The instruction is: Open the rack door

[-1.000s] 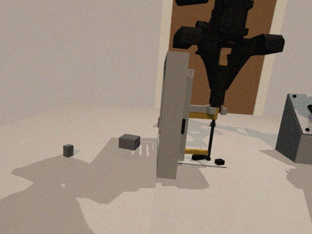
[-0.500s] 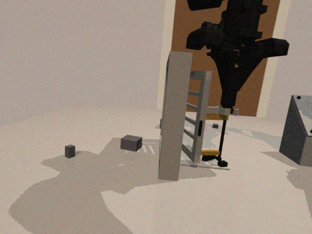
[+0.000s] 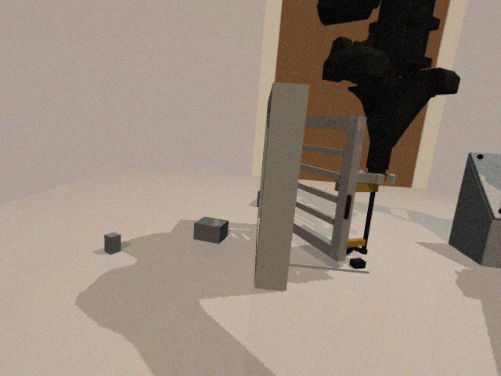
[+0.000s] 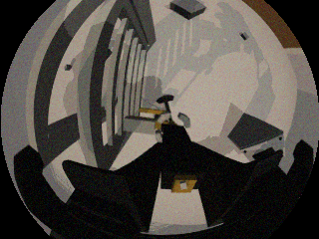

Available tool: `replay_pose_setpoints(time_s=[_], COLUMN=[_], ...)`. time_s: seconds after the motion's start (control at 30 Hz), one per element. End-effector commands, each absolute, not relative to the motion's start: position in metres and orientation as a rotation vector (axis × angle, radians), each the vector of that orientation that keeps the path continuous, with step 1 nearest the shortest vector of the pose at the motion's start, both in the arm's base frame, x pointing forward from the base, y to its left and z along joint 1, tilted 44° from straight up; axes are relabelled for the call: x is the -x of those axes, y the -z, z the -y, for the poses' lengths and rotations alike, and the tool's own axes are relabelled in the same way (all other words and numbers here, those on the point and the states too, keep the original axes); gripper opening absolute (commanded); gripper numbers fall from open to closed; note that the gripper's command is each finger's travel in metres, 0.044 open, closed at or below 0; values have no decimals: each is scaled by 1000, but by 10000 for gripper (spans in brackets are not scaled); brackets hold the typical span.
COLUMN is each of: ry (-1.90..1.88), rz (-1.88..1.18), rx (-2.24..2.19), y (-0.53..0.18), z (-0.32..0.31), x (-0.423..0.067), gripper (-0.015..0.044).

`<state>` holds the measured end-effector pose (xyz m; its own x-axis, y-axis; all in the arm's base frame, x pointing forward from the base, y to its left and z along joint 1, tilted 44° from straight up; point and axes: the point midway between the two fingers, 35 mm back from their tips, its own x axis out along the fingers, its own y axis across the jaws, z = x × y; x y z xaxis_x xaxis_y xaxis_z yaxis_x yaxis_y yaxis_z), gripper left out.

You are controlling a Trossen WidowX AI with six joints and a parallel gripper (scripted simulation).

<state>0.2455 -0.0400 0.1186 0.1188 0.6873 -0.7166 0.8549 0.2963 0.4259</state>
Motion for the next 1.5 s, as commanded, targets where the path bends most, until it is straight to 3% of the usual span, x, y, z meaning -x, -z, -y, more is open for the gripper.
replay_pose_setpoints(time_s=[0.0,1.47], ry=[150,-315], rz=[-1598,-1476], rx=[-1369,-885], y=[-113,-53], z=[44,100], x=[-241,-202], gripper=[14,14])
